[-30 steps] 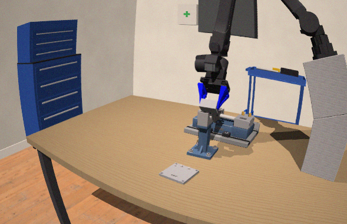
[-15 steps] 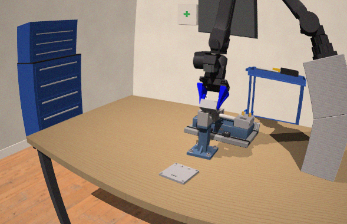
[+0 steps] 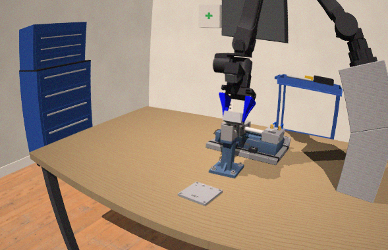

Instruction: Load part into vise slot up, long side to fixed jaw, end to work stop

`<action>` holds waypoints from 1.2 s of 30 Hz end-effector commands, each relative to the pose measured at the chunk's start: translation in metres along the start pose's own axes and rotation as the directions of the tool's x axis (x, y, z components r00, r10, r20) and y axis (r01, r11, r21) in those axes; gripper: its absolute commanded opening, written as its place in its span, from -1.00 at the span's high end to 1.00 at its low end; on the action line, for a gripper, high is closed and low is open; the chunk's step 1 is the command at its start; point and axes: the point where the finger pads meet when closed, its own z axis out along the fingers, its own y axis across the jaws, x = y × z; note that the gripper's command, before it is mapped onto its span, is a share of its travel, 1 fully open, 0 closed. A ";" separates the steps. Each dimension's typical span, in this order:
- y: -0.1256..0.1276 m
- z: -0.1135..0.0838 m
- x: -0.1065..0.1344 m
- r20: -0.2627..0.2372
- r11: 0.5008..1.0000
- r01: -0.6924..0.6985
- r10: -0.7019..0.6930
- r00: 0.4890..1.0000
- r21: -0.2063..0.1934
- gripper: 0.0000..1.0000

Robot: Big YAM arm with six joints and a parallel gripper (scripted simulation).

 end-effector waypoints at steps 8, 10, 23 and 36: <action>-0.013 -0.009 -0.015 -0.101 0.999 0.012 -0.008 0.995 0.041 1.00; -0.012 -0.009 -0.015 -0.124 0.999 0.012 -0.007 0.992 0.040 1.00; -0.010 -0.010 -0.015 -0.247 1.000 0.006 0.000 0.969 0.026 1.00; -0.022 -0.011 -0.018 -0.342 0.999 0.012 0.004 0.940 0.044 1.00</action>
